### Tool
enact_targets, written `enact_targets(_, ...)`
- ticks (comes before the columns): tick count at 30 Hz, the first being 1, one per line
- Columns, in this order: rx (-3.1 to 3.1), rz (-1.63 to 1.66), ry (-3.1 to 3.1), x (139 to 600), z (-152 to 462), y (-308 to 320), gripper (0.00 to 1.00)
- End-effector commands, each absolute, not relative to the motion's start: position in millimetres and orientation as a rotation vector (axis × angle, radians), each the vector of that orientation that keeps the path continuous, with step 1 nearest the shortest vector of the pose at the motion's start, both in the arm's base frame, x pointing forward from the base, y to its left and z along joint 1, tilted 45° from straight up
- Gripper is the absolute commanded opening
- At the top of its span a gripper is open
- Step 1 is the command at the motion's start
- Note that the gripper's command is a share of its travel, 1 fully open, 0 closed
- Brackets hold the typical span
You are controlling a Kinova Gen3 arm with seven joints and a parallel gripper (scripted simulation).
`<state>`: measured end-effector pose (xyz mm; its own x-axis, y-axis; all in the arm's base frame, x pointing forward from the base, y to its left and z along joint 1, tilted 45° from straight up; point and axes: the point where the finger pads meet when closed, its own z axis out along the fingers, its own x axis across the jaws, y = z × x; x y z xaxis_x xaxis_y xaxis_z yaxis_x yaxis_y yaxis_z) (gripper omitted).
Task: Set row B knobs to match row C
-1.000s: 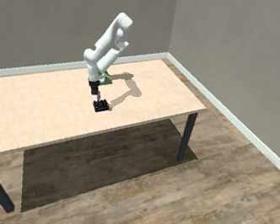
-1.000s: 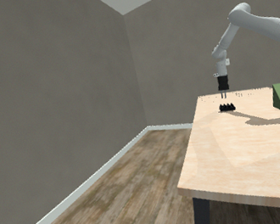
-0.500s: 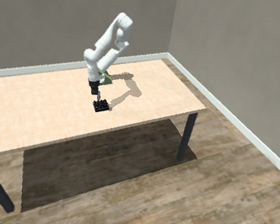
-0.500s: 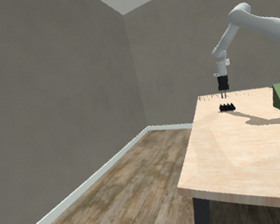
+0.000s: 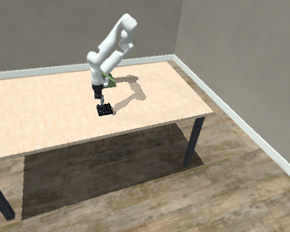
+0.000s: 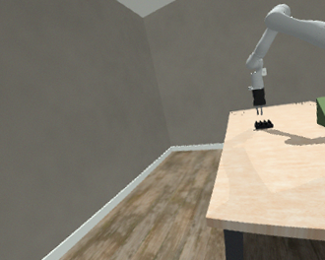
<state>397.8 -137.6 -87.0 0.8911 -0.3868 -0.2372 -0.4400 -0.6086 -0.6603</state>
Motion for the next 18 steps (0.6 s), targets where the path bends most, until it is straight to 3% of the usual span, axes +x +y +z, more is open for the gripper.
enact_targets(1, -2.291, 0.091, 0.590, 398, -89, -136, 0.46)
enact_targets(18, -2.291, 0.091, 0.590, 400, -102, -123, 0.46)
